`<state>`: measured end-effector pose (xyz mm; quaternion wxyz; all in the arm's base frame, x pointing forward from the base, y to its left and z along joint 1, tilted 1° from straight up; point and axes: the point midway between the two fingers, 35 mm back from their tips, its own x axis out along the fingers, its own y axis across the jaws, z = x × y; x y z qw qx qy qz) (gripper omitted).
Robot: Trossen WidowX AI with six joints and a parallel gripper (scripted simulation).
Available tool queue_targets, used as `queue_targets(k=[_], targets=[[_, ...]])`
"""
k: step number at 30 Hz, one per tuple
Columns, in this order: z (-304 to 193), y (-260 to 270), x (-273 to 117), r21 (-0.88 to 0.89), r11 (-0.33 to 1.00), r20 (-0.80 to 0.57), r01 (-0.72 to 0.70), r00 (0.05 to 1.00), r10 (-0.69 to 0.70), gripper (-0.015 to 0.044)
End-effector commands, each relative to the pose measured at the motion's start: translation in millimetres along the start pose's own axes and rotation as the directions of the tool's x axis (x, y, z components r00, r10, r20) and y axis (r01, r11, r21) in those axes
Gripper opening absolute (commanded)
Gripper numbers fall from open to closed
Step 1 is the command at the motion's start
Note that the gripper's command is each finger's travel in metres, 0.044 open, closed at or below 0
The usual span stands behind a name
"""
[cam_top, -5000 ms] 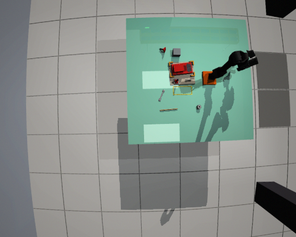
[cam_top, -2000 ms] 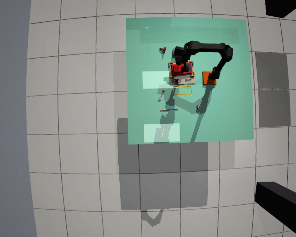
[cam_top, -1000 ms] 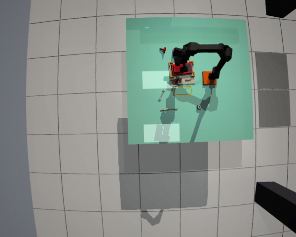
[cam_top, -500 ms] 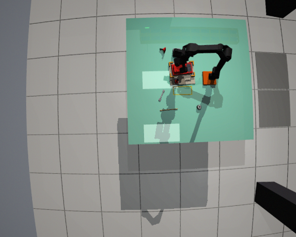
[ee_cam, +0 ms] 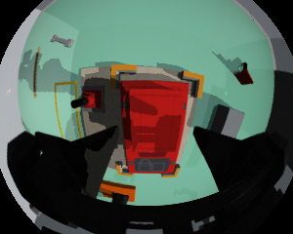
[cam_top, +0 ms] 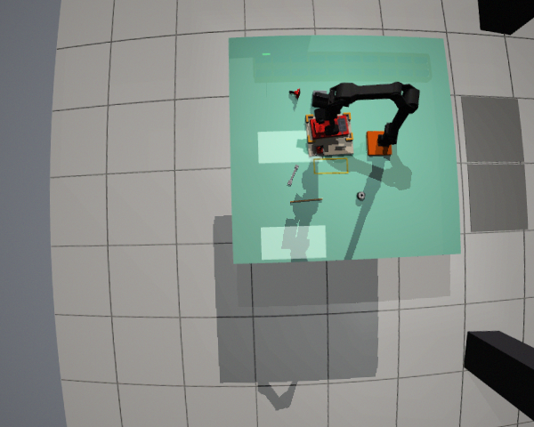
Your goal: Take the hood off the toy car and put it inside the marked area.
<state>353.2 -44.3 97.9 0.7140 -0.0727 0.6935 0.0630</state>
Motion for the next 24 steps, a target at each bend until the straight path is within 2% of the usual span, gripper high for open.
queue_targets(k=[1,24], targets=[[-2.3,0.0,5.6,-0.003,1.0,-0.011,0.0,1.0,0.0,0.044],[-3.0,-0.1,19.2,-0.003,1.0,-0.011,0.0,1.0,0.0,0.044]])
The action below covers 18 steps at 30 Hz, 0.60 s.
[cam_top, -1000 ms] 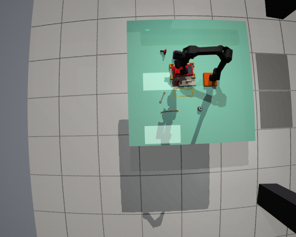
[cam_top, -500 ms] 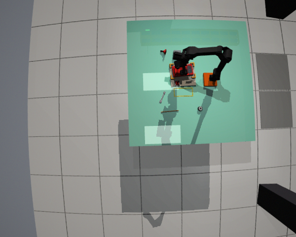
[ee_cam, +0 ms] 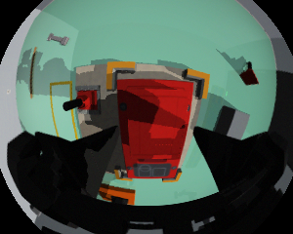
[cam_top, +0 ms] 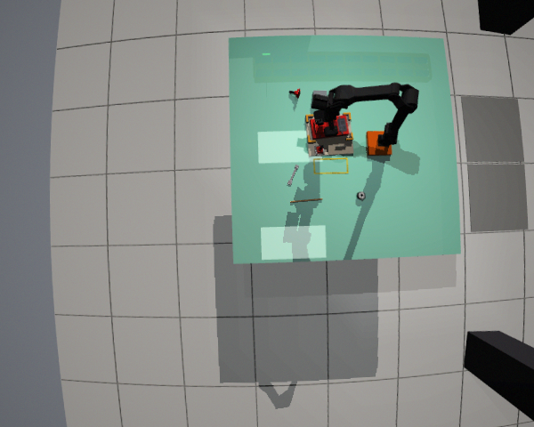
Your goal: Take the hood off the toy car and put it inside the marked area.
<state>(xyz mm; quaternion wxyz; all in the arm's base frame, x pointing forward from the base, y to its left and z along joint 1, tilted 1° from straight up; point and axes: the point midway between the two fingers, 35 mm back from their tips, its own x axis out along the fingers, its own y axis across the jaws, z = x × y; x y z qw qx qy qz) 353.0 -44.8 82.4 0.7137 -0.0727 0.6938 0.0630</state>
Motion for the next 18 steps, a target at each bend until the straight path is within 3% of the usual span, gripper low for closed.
queue_targets(k=[1,18], targets=[[-2.2,0.1,3.7,-0.003,1.0,-0.01,0.0,1.0,0.0,0.044],[-2.2,0.0,10.3,-0.003,1.0,-0.01,0.0,1.0,0.0,0.044]])
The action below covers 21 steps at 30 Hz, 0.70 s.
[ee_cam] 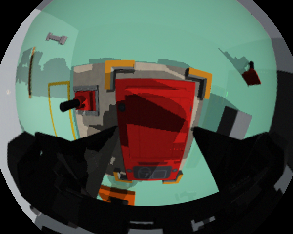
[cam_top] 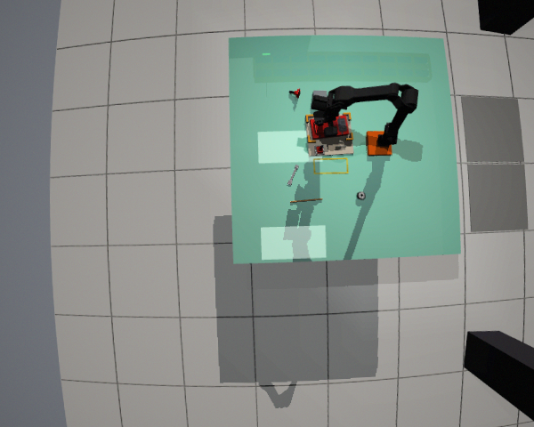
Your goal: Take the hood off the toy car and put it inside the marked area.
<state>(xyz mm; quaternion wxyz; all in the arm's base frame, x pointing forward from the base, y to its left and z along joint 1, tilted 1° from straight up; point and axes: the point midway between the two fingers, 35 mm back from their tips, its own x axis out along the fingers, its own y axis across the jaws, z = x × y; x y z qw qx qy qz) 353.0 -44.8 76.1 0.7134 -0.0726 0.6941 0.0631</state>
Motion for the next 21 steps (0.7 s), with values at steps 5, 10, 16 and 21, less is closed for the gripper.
queue_targets(k=[5,10,16,21], targets=[[-2.0,0.0,6.5,-0.003,1.0,-0.01,0.001,1.0,-0.001,0.044],[-2.0,0.0,9.0,-0.003,1.0,-0.01,0.001,1.0,-0.001,0.044],[-2.1,0.0,11.9,-0.003,1.0,-0.01,0.001,1.0,-0.001,0.044],[-2.1,0.0,14.3,-0.003,1.0,-0.01,0.001,1.0,-0.001,0.044]])
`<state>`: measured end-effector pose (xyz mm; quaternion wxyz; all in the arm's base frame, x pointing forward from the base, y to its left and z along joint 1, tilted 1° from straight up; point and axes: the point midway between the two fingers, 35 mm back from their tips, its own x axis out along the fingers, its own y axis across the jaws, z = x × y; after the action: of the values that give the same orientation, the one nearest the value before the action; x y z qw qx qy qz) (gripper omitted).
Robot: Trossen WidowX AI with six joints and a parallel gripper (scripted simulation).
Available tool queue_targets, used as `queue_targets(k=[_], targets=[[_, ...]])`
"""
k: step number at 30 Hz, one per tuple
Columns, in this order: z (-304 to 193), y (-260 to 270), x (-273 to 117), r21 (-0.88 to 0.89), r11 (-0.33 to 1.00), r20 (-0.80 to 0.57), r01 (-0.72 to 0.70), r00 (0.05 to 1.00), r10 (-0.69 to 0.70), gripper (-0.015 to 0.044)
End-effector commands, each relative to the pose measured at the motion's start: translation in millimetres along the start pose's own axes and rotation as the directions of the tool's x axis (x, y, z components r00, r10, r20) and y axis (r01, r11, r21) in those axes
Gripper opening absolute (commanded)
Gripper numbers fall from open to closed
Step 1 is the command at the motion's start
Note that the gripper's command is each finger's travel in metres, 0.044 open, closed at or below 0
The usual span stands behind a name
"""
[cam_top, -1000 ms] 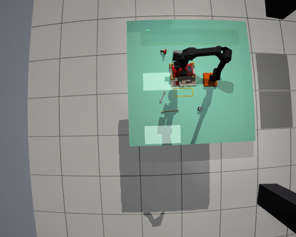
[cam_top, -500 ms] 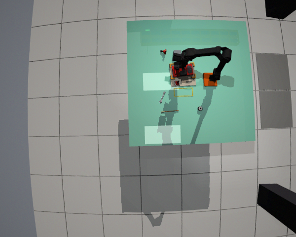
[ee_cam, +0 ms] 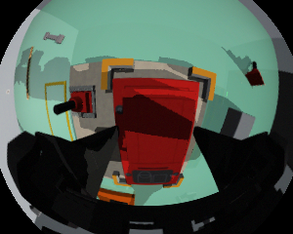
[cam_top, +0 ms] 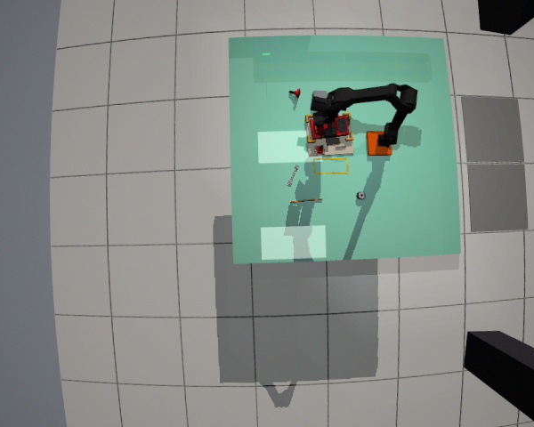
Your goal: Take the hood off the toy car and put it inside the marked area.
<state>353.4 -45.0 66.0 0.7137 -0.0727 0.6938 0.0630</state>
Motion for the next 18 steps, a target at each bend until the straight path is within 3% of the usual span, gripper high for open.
queue_targets(k=[1,9,13,18], targets=[[-2.3,0.1,4.7,-0.003,1.0,-0.01,0.0,1.0,0.0,0.044],[-2.4,0.1,7.4,-0.003,1.0,-0.01,0.0,1.0,0.0,0.044],[-0.4,0.1,4.2,0.0,1.0,-0.001,0.0,1.0,0.0,0.0335],[-0.4,0.1,4.2,0.0,1.0,-0.001,0.0,1.0,0.0,0.0302]])
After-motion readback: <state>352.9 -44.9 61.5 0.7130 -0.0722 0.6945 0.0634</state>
